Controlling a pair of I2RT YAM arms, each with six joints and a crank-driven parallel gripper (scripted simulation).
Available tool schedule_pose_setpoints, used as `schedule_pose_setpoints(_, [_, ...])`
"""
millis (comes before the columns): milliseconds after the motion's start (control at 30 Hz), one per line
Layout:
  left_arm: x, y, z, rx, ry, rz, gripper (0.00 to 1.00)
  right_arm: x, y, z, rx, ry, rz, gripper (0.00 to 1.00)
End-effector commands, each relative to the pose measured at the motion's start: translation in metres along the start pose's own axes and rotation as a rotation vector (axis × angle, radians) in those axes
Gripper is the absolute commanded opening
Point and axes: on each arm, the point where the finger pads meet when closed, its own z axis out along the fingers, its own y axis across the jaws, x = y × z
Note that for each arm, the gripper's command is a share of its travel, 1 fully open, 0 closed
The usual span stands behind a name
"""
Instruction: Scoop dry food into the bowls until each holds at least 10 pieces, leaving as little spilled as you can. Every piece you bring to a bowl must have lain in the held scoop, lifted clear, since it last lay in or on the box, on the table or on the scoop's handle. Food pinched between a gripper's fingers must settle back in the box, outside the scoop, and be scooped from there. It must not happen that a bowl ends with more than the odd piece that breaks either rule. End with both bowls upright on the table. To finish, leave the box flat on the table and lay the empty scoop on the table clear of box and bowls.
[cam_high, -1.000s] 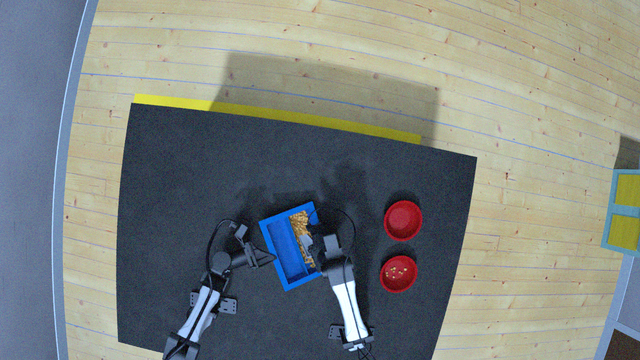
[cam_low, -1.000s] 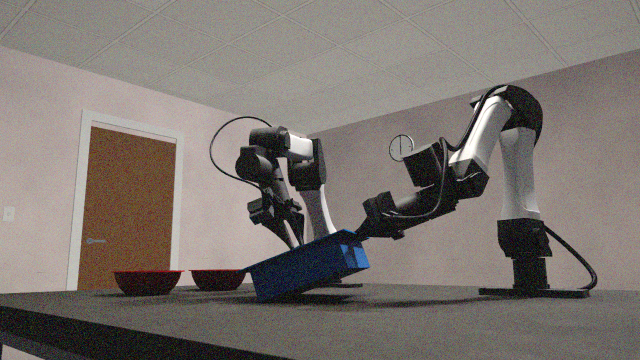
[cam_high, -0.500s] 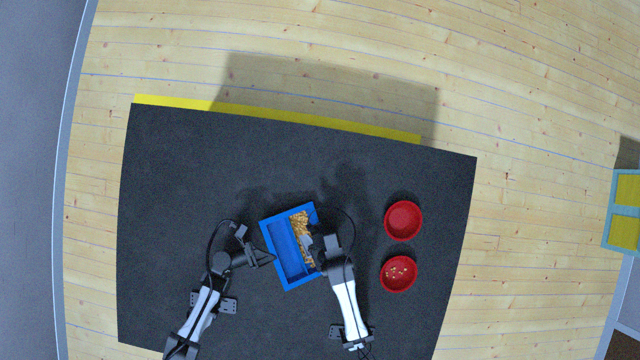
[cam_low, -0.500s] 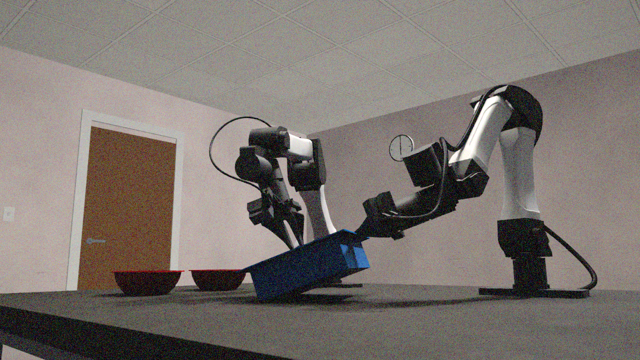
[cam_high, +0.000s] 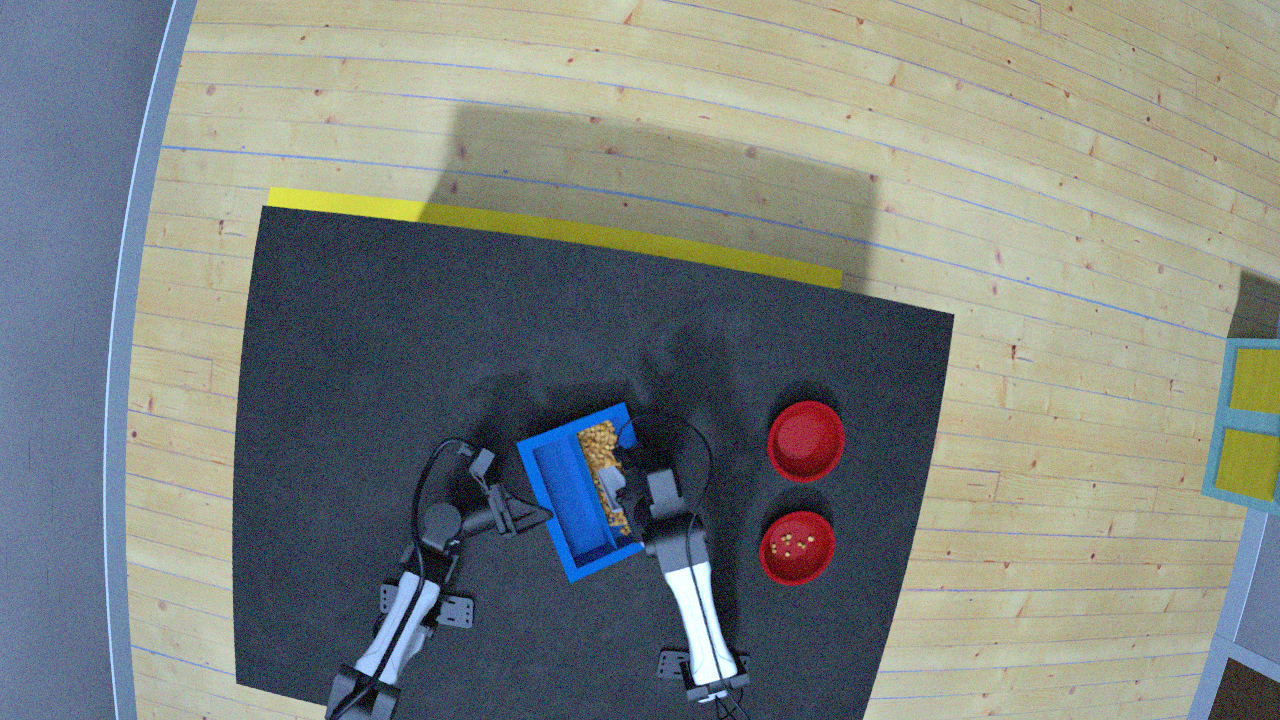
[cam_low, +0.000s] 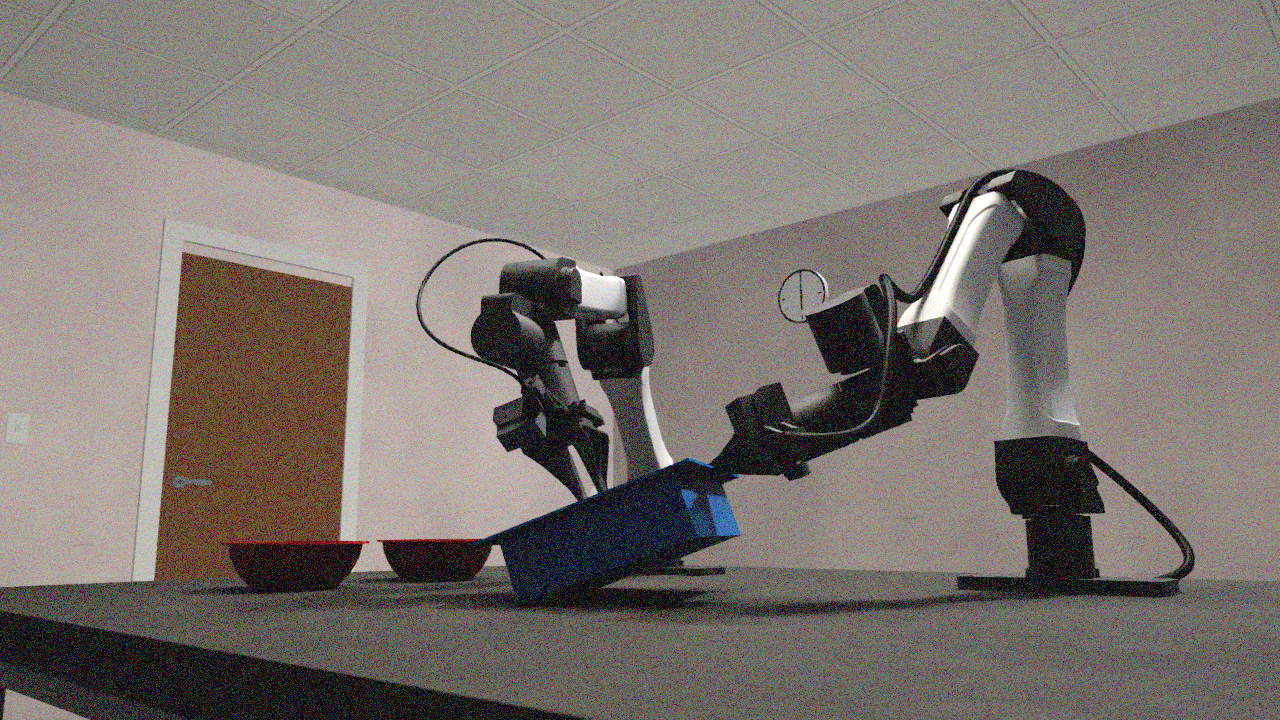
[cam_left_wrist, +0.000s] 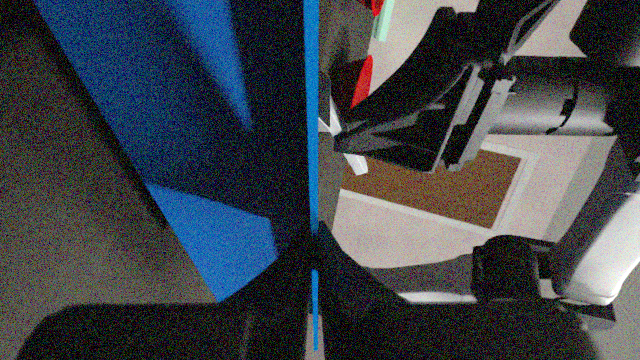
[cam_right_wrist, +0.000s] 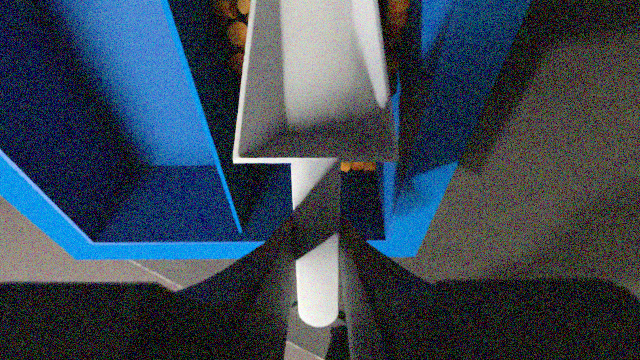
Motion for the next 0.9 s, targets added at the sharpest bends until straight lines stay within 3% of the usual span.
schedule_pose_setpoints(0, [-0.01, -0.035, -0.005, 0.091, -0.023, 0.1, 0.0, -0.016, 0.012, -0.011, -0.008, -0.106, -0.032, 0.0])
schedule_pose_setpoints(867, [-0.01, -0.035, -0.005, 0.09, -0.025, 0.099, 0.0, -0.026, 0.015, 0.0, -0.018, -0.182, -0.032, 0.0])
